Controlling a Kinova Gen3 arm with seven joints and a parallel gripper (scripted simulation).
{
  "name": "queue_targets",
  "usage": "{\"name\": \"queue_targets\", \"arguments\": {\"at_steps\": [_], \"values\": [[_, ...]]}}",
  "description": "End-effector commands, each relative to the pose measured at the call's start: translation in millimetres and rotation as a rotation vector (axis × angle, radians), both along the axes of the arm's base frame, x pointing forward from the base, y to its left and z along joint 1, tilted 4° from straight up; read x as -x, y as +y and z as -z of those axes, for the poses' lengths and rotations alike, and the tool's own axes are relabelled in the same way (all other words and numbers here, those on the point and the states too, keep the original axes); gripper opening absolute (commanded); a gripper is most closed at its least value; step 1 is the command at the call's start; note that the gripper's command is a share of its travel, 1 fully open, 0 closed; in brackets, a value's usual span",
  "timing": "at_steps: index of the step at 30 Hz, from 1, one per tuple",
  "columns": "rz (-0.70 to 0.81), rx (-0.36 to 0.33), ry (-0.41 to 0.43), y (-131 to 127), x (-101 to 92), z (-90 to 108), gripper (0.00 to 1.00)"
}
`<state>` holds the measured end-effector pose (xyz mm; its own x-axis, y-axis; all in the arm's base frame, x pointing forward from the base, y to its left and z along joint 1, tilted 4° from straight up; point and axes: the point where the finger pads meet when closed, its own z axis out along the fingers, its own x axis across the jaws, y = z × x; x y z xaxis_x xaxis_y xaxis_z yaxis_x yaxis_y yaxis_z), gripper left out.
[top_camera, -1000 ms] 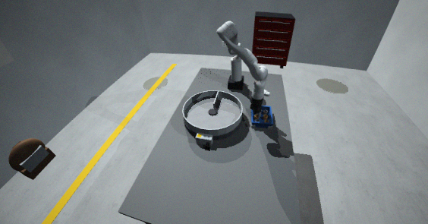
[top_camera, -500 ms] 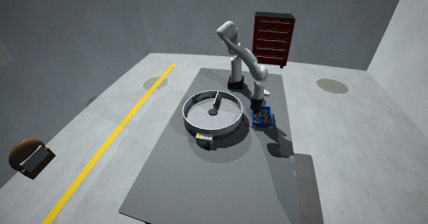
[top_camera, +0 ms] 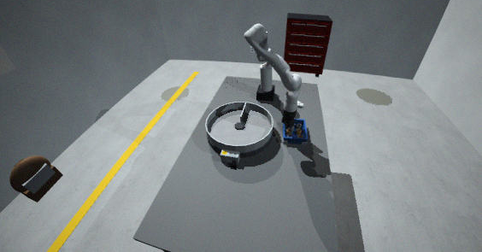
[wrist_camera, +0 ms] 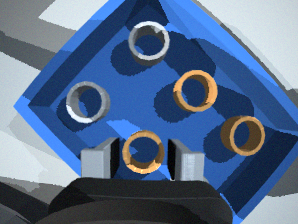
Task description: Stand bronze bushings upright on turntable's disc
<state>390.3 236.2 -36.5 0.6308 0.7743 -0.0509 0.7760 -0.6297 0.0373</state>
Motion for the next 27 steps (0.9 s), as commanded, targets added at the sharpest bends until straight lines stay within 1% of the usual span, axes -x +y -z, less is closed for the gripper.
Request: {"name": "queue_targets", "arguments": {"at_steps": [1,27], "values": [[0.005,-0.002,-0.002,0.7,0.1,0.7,0.76],[0.005,-0.002,-0.002,0.7,0.1,0.7,0.76]]}}
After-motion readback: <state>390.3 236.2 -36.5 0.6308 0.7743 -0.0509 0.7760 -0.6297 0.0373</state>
